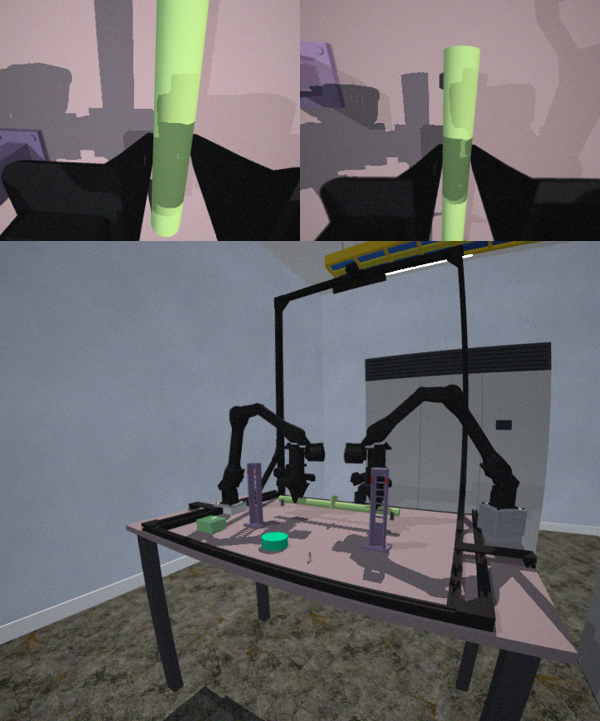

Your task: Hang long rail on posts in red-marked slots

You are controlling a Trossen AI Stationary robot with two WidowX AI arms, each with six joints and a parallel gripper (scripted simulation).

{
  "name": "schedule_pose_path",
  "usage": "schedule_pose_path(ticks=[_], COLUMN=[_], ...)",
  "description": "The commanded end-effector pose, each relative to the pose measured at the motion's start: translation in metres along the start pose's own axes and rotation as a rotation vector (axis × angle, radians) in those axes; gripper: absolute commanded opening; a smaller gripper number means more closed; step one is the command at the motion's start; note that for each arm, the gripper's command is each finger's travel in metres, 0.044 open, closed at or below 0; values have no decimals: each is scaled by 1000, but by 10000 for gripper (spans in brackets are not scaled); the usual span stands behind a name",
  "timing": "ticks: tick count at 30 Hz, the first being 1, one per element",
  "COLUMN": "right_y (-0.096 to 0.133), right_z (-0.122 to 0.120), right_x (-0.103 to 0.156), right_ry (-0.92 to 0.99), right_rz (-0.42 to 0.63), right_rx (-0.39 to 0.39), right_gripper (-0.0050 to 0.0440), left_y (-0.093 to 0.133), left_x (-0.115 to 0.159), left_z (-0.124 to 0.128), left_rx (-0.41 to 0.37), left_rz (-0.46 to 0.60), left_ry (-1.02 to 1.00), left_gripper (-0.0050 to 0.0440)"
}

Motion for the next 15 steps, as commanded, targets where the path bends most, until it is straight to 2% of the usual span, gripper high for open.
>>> schedule_pose_path(ticks=[1, 3, 9, 15], right_y=[1, 1, 0, 0], right_z=[-3, -3, -7, -8], right_x=[0, 0, 0, 0], right_ry=[0, 0, 1, 0], right_rz=[0, 0, 3, 3], right_rx=[-43, -43, -132, -164], right_gripper=[0, 0, 0, 0], left_y=[2, 2, 0, 0], left_x=[0, 0, 0, 0], left_z=[-3, -3, -6, -8], left_rx=[-40, -40, -129, -161], left_rz=[-3, -3, -4, -2], left_ry=[-1, -1, 0, 0], left_gripper=[0, 0, 0, 0])
Point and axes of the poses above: on each arm, the point midway between the two fingers, 35 mm back from their tips, its own y axis back along the fingers, its own z axis across the jaws, x = y × z, the point moved 2 cm from there along y, back along the fingers, and after that the axes turned 2 degrees about -y, right-handed, at the moved point
